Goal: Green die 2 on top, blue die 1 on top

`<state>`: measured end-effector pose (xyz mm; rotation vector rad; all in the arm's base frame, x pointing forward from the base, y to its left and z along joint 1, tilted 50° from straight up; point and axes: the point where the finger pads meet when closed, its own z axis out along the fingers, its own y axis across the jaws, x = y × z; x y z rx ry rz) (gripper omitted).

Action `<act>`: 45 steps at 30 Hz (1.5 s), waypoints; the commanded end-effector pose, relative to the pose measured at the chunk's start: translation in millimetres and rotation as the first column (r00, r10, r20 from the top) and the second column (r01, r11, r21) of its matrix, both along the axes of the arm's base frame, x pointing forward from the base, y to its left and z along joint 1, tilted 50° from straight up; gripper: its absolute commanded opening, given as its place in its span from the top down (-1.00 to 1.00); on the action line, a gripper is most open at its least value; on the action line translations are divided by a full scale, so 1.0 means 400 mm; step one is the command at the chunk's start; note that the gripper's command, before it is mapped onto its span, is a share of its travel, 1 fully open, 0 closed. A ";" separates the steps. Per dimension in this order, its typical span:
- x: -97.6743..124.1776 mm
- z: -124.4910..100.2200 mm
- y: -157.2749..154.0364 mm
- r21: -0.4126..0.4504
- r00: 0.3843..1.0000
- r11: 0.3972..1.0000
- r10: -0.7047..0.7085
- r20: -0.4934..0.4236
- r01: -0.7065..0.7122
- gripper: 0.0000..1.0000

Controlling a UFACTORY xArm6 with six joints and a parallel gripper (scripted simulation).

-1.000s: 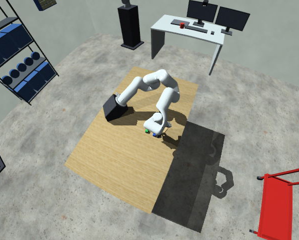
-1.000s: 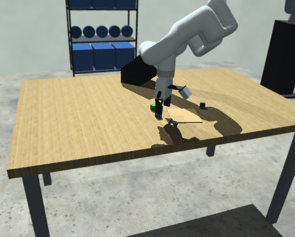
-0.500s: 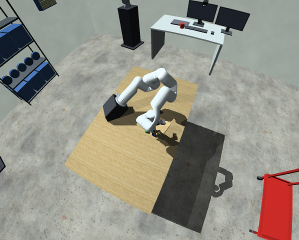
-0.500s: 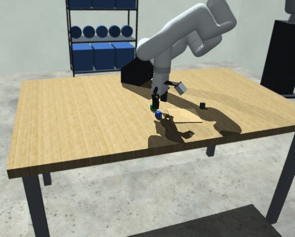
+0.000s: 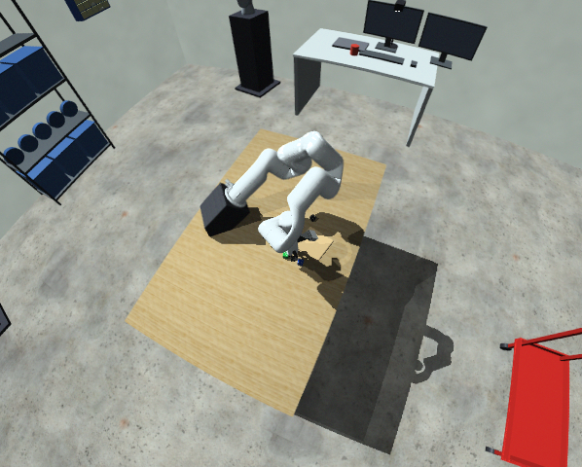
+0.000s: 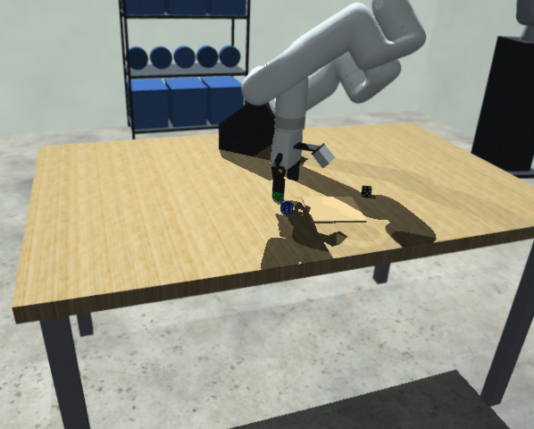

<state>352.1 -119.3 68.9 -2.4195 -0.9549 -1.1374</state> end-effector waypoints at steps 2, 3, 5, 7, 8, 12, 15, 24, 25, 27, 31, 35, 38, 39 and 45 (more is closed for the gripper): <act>0.000 0.001 -0.002 -0.001 1.000 1.000 -0.001 0.001 0.001 -1.00; 0.000 0.001 -0.002 -0.001 1.000 1.000 -0.001 0.001 0.001 -1.00; 0.000 0.001 -0.002 -0.001 1.000 1.000 -0.001 0.001 0.001 -1.00; 0.000 0.001 -0.002 -0.001 1.000 1.000 -0.001 0.001 0.001 -1.00; 0.000 0.001 -0.002 -0.001 1.000 1.000 -0.001 0.001 0.001 -1.00; 0.000 0.001 -0.002 -0.001 1.000 1.000 -0.001 0.001 0.001 -1.00; 0.000 0.001 -0.002 -0.001 1.000 1.000 -0.001 0.001 0.001 -1.00; 0.000 0.001 -0.002 -0.001 1.000 1.000 -0.001 0.001 0.001 -1.00; 0.000 0.001 -0.002 -0.001 1.000 1.000 -0.001 0.001 0.001 -1.00; 0.000 0.001 -0.002 -0.001 1.000 1.000 -0.001 0.001 0.001 -1.00; 0.000 0.001 -0.002 -0.001 1.000 1.000 -0.001 0.001 0.001 -1.00; 0.000 0.005 0.003 -0.001 1.000 1.000 -0.001 0.001 0.001 -1.00; -0.001 0.014 0.015 -0.001 1.000 1.000 -0.001 0.001 0.001 -1.00; -0.001 0.020 0.022 -0.001 1.000 1.000 -0.001 0.001 0.001 -1.00; -0.002 0.049 0.060 -0.001 1.000 1.000 -0.001 0.001 0.001 -1.00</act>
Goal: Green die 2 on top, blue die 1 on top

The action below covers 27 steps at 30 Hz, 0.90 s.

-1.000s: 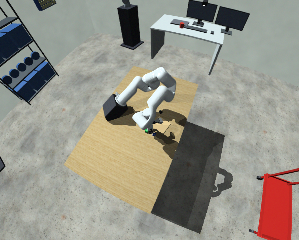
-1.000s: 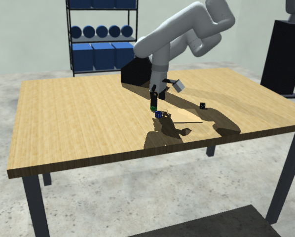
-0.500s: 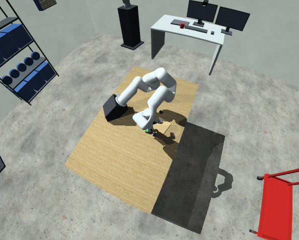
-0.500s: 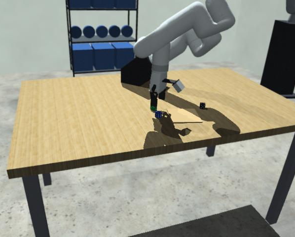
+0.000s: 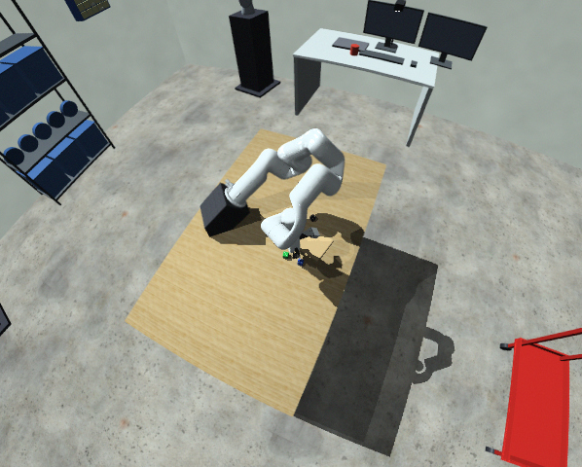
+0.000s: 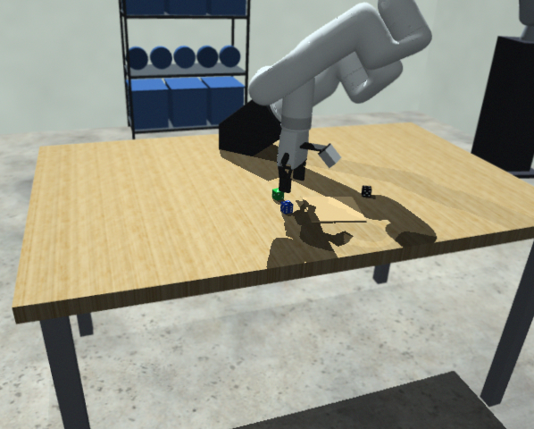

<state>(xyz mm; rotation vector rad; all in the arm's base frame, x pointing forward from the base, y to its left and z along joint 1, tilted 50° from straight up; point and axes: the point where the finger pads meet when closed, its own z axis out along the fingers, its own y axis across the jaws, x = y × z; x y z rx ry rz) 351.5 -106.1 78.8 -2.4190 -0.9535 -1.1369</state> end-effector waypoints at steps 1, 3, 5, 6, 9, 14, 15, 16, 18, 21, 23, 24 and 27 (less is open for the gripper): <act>0.000 0.034 0.039 -0.002 1.000 1.000 -0.001 0.002 0.001 -1.00; -0.001 0.056 0.067 -0.002 1.000 1.000 -0.001 0.002 0.001 -1.00; -0.002 0.081 0.099 -0.002 1.000 1.000 -0.001 0.002 0.001 -1.00; -0.002 0.094 0.116 -0.002 1.000 1.000 -0.001 0.002 0.001 -1.00; -0.004 0.137 0.170 -0.002 1.000 1.000 -0.001 0.002 0.001 -1.00; -0.005 0.182 0.227 -0.002 1.000 1.000 -0.001 0.002 0.001 -1.00; -0.005 0.197 0.246 -0.002 1.000 1.000 -0.001 0.002 0.001 -1.00; -0.006 0.212 0.266 -0.002 1.000 1.000 -0.001 0.002 0.001 -1.00; -0.007 0.241 0.303 -0.002 1.000 1.000 -0.001 0.002 0.001 -1.00; -0.008 0.279 0.352 -0.002 1.000 1.000 -0.001 0.002 0.001 -1.00; -0.009 0.300 0.378 -0.002 1.000 1.000 -0.001 0.002 0.001 -1.00; -0.009 0.309 0.390 -0.002 1.000 1.000 -0.001 0.002 0.001 -1.00; -0.010 0.332 0.419 -0.002 1.000 1.000 -0.001 0.002 0.001 -1.00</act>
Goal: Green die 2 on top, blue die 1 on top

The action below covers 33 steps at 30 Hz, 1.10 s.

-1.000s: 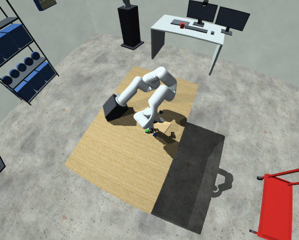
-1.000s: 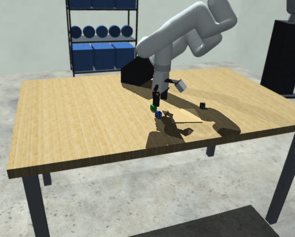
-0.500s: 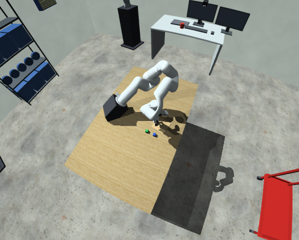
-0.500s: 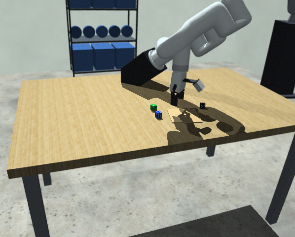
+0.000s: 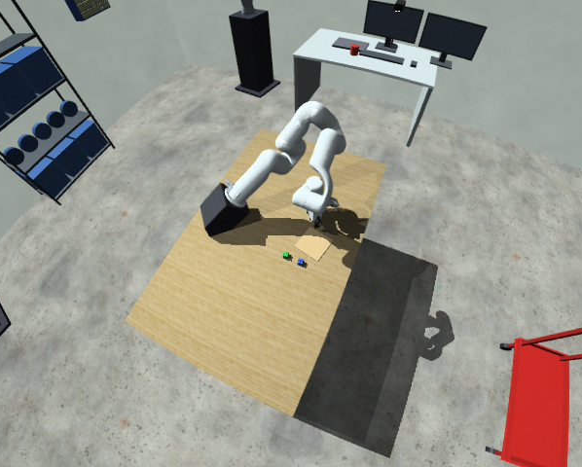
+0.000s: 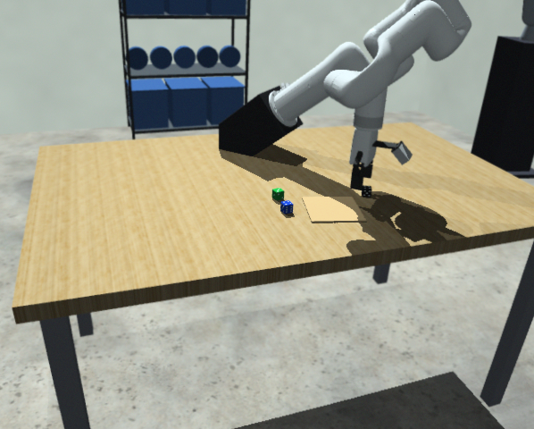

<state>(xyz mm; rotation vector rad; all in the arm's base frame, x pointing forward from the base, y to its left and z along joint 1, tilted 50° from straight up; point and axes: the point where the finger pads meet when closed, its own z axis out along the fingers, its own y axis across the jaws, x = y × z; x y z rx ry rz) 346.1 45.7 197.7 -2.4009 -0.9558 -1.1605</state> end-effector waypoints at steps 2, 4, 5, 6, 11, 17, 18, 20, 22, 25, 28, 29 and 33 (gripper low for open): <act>0.004 0.041 0.047 -0.013 1.000 1.000 -0.006 -0.016 0.006 -1.00; 0.004 0.046 0.054 -0.013 1.000 1.000 -0.006 -0.016 0.006 -1.00; 0.003 0.051 0.060 -0.013 1.000 1.000 -0.006 -0.016 0.006 -1.00; 0.003 0.055 0.065 -0.013 1.000 1.000 -0.006 -0.016 0.006 -1.00; 0.003 0.066 0.079 -0.013 1.000 1.000 -0.006 -0.016 0.006 -1.00; 0.003 0.067 0.080 -0.013 1.000 1.000 -0.006 -0.016 0.006 -1.00; 0.003 0.067 0.080 -0.013 1.000 1.000 -0.006 -0.016 0.006 -1.00; 0.003 0.067 0.080 -0.013 1.000 1.000 -0.006 -0.016 0.006 -1.00; 0.003 0.067 0.080 -0.013 1.000 1.000 -0.006 -0.016 0.006 -1.00; 0.003 0.067 0.080 -0.013 1.000 1.000 -0.006 -0.016 0.006 -1.00; 0.003 0.067 0.080 -0.013 1.000 1.000 -0.006 -0.016 0.006 -1.00; 0.003 0.067 0.080 -0.013 1.000 1.000 -0.006 -0.016 0.006 -1.00; 0.003 0.067 0.080 -0.013 1.000 1.000 -0.006 -0.016 0.006 -1.00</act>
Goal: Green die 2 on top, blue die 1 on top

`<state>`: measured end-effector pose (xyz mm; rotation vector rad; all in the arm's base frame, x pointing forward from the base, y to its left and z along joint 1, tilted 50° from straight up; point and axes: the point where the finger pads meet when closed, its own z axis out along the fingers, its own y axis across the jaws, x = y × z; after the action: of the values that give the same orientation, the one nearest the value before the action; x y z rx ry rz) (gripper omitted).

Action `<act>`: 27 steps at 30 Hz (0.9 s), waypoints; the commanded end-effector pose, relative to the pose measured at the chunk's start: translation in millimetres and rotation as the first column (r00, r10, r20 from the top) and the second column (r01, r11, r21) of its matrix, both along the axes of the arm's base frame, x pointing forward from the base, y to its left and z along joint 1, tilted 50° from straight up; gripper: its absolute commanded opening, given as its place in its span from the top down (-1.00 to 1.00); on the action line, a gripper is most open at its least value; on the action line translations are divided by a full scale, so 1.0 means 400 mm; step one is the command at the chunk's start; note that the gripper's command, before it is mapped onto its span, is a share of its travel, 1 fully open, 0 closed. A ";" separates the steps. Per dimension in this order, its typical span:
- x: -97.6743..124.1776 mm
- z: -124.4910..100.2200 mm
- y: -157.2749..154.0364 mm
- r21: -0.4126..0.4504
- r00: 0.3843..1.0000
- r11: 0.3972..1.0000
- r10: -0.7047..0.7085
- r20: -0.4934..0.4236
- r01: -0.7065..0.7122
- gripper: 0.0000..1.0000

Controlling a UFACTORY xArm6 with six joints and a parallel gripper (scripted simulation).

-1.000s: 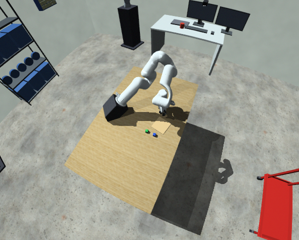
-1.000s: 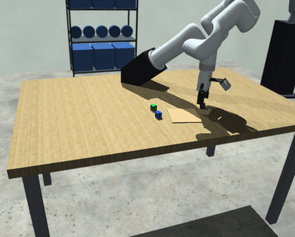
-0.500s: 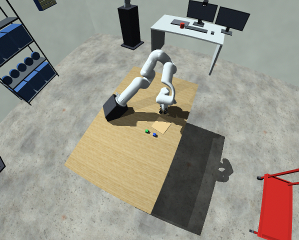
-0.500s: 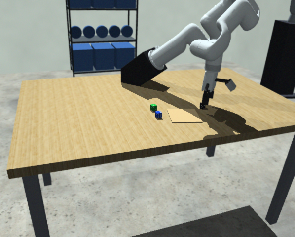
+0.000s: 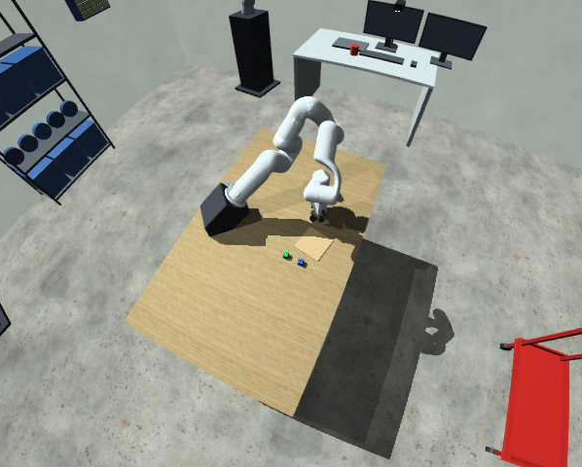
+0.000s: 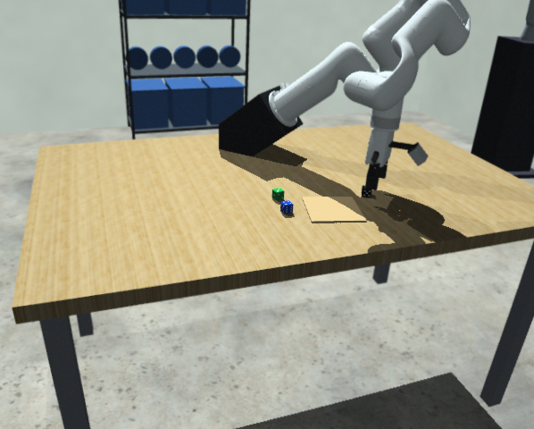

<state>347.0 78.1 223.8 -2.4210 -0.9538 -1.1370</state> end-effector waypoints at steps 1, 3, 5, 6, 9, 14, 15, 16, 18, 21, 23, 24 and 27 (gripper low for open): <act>0.001 0.002 -0.001 0.000 1.000 1.000 0.000 0.002 0.000 -1.00; 0.001 0.002 -0.001 0.000 1.000 1.000 0.000 0.002 0.000 -1.00; 0.001 0.002 -0.001 0.000 1.000 1.000 0.000 0.002 0.000 -1.00; 0.001 0.002 -0.001 0.000 1.000 1.000 0.000 0.002 0.000 -1.00; 0.001 0.002 -0.001 0.000 1.000 1.000 0.000 0.002 0.000 -1.00; 0.001 0.002 -0.001 0.000 1.000 1.000 0.000 0.002 0.000 -1.00; 0.001 0.002 -0.001 0.000 1.000 1.000 0.000 0.002 0.000 -1.00; 0.001 0.002 -0.001 0.000 1.000 1.000 0.000 0.002 0.000 -1.00; 0.001 0.002 -0.001 0.000 1.000 1.000 0.000 0.002 0.000 -1.00; 0.001 0.002 -0.001 0.000 1.000 1.000 0.000 0.002 0.000 -1.00; 0.000 0.002 -0.001 0.000 1.000 1.000 0.000 0.002 0.000 -1.00; -0.001 0.004 -0.002 0.000 1.000 1.000 0.000 0.002 0.000 -1.00; -0.013 0.017 -0.013 0.000 1.000 1.000 0.000 0.002 0.000 -1.00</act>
<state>345.6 77.0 225.1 -2.4207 -0.9534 -1.1362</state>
